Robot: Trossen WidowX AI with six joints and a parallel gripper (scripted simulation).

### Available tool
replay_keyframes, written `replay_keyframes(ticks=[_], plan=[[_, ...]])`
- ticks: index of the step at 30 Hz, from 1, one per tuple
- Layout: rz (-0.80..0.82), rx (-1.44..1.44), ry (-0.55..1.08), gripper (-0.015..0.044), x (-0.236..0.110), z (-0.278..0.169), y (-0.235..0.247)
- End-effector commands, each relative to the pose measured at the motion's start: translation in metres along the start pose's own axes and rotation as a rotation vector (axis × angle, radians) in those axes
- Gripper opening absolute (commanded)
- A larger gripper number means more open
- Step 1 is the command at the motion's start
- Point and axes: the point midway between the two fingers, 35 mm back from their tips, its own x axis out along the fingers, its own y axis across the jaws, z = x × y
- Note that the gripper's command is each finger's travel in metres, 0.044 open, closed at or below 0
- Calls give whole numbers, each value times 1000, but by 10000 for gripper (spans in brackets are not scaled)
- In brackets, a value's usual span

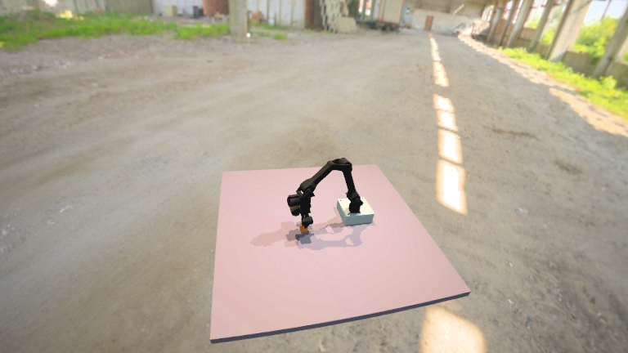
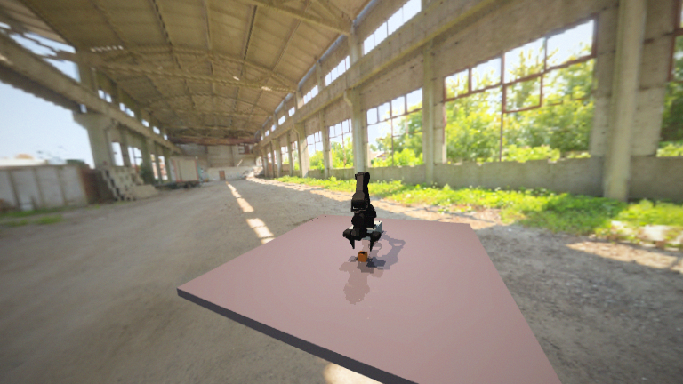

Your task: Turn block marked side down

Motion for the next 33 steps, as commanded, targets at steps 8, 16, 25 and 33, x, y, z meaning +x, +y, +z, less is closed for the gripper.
replay_keyframes(ticks=[8, 16, 25, 33], plan=[[3, 3, 2, 440, 19, 0, 1], [3, 3, 2, 440, 32, -1, 1], [3, 3, 2, 256, 33, -1, 1], [3, 3, 2, 144, 33, -1, 1]])
